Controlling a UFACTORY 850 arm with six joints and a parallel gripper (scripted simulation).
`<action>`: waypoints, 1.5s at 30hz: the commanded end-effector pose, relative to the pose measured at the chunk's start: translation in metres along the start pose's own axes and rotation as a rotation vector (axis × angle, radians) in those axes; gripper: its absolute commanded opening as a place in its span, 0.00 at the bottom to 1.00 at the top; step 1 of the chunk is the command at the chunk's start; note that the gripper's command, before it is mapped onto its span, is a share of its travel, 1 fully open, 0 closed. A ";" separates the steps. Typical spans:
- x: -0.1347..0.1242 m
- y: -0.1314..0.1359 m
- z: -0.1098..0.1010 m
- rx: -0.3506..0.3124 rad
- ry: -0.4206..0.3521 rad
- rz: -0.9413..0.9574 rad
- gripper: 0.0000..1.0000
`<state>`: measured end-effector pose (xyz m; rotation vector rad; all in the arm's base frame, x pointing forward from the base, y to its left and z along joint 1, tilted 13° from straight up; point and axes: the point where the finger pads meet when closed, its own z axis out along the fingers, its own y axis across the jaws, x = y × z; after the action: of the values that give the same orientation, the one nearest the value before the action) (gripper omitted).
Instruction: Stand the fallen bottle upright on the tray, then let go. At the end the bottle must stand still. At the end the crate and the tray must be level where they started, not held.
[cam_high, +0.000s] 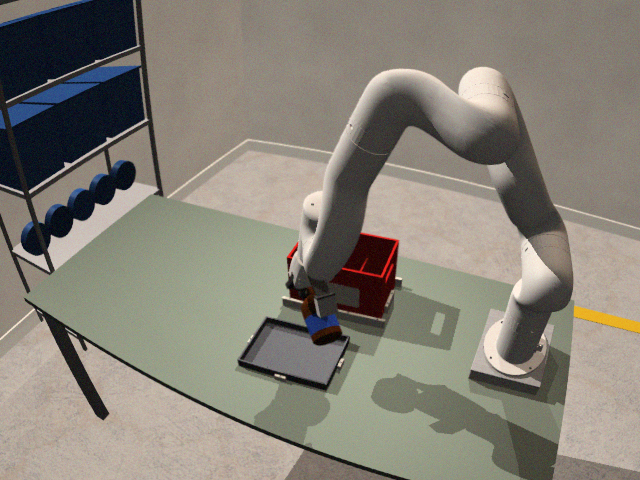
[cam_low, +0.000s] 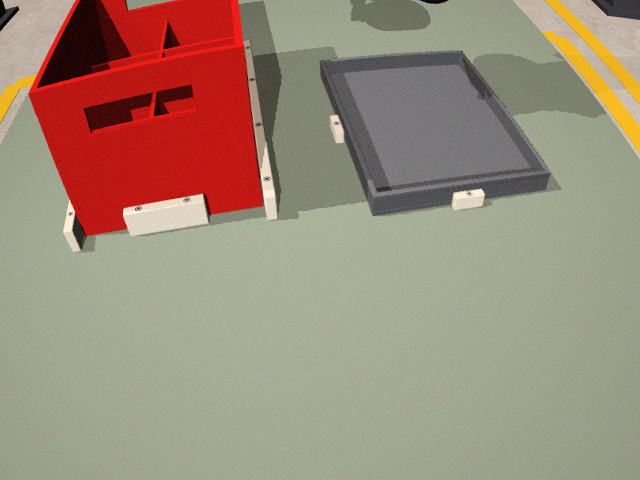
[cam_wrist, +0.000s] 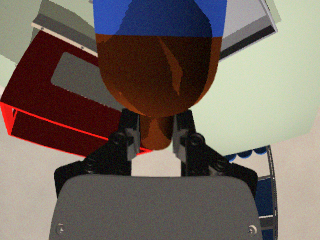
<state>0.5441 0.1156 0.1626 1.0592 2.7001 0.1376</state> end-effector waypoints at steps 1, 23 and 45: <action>-0.001 0.001 -0.001 -0.001 -0.002 0.000 0.00; 0.000 -0.006 0.000 0.027 -0.077 0.001 0.00; 0.000 0.000 -0.002 0.000 -0.175 0.001 0.00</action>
<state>0.5428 0.1152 0.1636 1.0338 2.5949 0.0464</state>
